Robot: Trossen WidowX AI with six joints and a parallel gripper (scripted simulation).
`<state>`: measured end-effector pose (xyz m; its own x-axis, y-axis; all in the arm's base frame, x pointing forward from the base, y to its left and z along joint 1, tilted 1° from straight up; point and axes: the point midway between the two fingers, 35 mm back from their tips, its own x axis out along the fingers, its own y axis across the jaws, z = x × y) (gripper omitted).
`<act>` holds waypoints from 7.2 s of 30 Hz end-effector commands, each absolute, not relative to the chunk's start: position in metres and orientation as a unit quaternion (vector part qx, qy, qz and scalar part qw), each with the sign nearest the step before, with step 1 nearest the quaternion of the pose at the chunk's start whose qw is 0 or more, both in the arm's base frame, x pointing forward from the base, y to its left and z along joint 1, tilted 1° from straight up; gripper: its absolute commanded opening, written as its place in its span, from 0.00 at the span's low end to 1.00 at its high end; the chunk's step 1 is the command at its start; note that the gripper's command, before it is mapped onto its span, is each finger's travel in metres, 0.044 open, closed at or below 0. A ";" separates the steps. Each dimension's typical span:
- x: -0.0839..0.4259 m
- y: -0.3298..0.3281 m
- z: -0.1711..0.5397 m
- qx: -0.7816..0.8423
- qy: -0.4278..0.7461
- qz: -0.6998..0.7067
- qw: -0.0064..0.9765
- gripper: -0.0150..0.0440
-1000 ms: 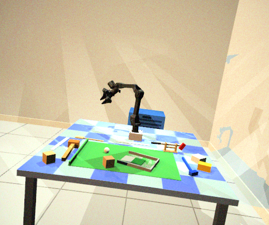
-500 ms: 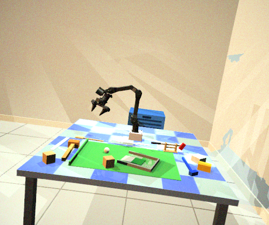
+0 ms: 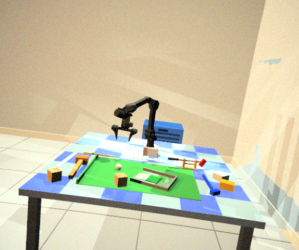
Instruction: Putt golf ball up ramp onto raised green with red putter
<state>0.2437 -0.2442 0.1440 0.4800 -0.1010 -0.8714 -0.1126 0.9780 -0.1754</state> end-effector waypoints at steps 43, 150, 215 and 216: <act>0.268 0.138 0.036 -0.427 0.435 0.539 0.581 1.00; 0.282 -0.052 0.105 -0.162 0.638 0.197 0.727 0.25; 0.178 -0.209 0.065 0.168 0.674 -0.184 0.695 0.25; 0.178 -0.209 0.064 0.168 0.674 -0.184 0.695 0.25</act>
